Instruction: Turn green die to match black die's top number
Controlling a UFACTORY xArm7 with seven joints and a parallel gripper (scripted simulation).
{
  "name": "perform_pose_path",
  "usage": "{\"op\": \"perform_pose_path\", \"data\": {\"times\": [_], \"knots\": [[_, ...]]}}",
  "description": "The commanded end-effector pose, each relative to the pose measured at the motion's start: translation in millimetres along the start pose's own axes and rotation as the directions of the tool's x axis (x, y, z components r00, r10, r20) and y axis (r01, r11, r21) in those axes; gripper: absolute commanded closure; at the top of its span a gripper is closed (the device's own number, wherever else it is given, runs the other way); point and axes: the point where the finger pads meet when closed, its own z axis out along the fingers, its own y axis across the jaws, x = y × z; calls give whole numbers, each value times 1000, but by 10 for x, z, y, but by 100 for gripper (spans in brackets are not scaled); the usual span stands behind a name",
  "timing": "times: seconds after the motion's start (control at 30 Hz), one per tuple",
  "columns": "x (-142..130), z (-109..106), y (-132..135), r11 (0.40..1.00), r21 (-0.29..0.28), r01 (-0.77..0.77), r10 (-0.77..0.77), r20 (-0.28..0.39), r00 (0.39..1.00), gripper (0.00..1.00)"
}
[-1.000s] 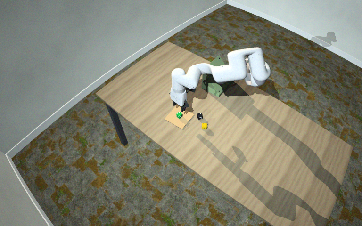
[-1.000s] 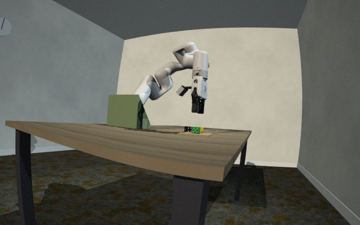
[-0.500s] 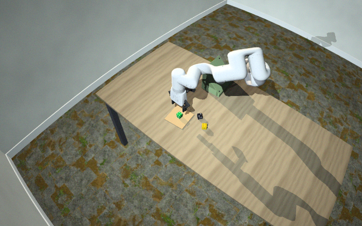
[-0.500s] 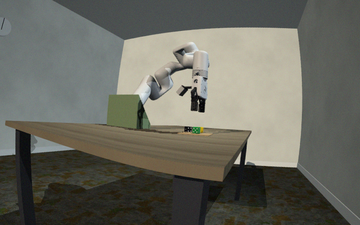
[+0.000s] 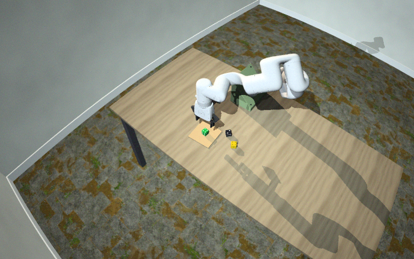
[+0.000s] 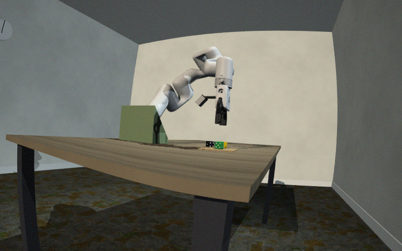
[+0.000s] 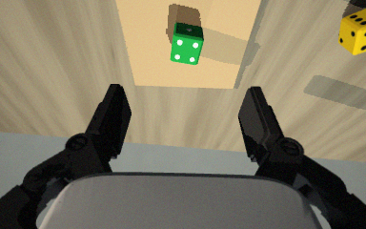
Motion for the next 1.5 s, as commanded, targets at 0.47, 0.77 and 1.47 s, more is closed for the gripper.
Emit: {"op": "perform_pose_path", "data": {"times": [0.47,0.77,1.47], "knots": [[0,-1,-5,805,5,593,-593,6,805,0],[0,6,0,572,7,820,-820,4,572,0],[-4,11,8,170,10,985,-986,0,170,53]]}}
